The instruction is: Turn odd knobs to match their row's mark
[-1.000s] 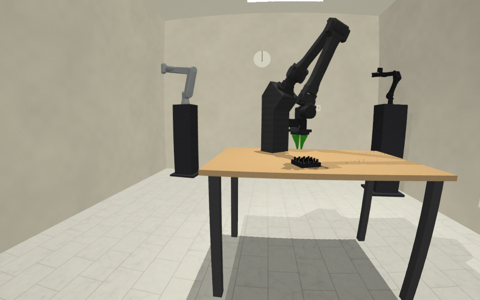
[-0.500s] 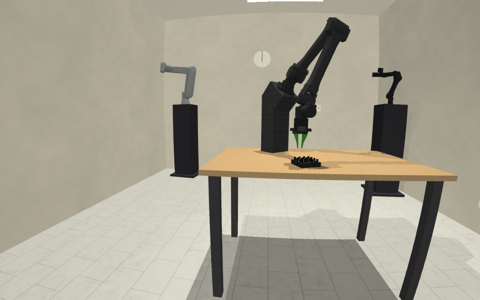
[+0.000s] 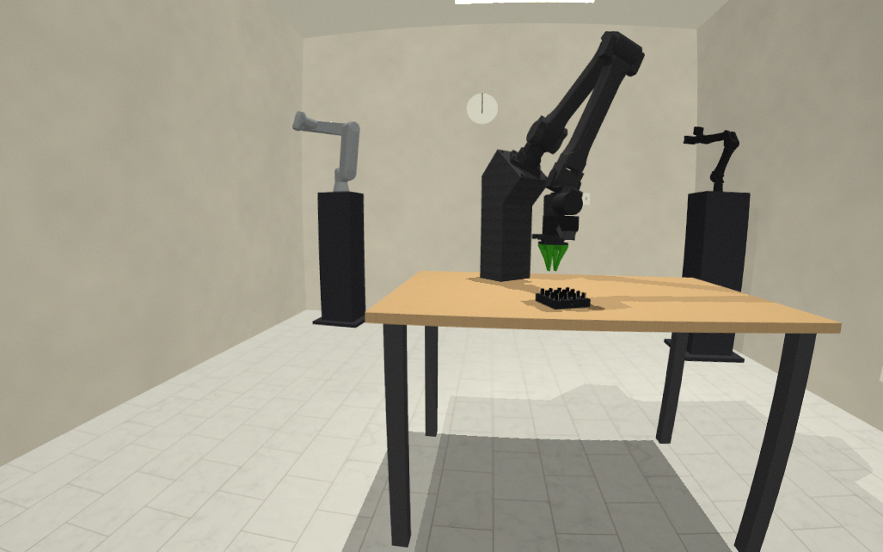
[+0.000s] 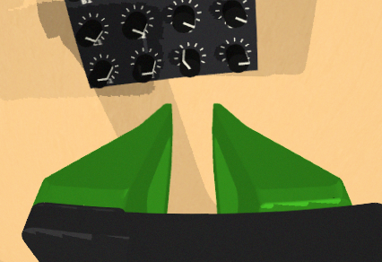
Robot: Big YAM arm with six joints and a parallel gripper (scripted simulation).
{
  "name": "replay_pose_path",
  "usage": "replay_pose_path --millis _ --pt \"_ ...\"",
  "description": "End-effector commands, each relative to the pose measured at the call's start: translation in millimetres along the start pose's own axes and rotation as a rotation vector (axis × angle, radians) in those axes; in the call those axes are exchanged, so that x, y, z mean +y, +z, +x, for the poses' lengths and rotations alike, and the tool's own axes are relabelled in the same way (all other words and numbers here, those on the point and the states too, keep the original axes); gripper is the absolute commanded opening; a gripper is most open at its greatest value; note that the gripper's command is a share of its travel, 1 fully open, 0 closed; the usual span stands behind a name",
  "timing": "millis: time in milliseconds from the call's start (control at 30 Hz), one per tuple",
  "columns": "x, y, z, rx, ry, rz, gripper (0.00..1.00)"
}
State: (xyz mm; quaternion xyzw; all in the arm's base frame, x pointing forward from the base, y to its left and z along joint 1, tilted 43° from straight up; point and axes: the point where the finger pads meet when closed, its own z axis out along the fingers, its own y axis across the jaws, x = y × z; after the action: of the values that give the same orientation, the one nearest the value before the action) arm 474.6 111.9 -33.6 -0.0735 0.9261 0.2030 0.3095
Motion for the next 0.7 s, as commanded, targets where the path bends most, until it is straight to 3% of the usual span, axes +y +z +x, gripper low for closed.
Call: replay_pose_path --millis 0,667 --pt "9.6 -6.9 -1.7 -0.018 -0.156 -0.008 0.18" --pt "4.9 -6.1 1.9 -0.011 -0.184 -0.002 0.18"
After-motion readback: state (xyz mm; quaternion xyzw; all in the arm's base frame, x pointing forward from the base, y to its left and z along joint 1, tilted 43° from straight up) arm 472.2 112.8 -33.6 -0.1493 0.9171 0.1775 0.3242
